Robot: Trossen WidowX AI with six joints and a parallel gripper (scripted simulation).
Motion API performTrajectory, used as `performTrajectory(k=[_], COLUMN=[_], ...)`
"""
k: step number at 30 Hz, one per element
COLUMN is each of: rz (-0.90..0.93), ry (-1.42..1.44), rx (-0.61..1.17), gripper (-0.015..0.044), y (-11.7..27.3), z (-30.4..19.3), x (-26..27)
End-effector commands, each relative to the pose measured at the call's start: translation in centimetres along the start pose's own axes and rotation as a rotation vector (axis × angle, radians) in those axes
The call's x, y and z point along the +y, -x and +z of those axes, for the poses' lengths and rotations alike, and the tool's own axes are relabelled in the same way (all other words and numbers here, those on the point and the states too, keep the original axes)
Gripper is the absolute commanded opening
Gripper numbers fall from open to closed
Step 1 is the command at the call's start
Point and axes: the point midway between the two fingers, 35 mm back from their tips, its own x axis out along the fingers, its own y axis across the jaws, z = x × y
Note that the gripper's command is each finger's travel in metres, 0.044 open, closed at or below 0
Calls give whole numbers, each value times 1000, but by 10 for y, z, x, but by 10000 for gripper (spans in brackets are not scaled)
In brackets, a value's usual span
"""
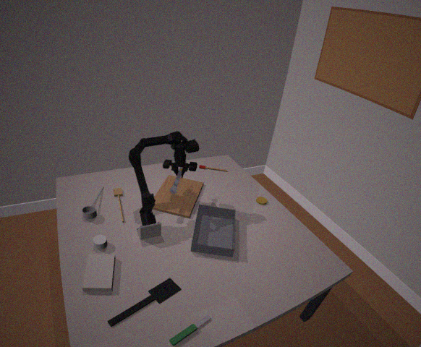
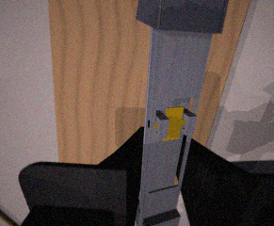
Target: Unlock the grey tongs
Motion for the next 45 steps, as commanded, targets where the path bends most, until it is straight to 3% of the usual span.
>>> performTrajectory(k=[1, 24, 45], rz=[-37, -161, -96], ry=[-26, -140, -58], rx=[-65, -593, -826], gripper=[-150, -150, -150], y=[5, 46, 71], z=[3, 12, -16], x=[-5, -37, -8])
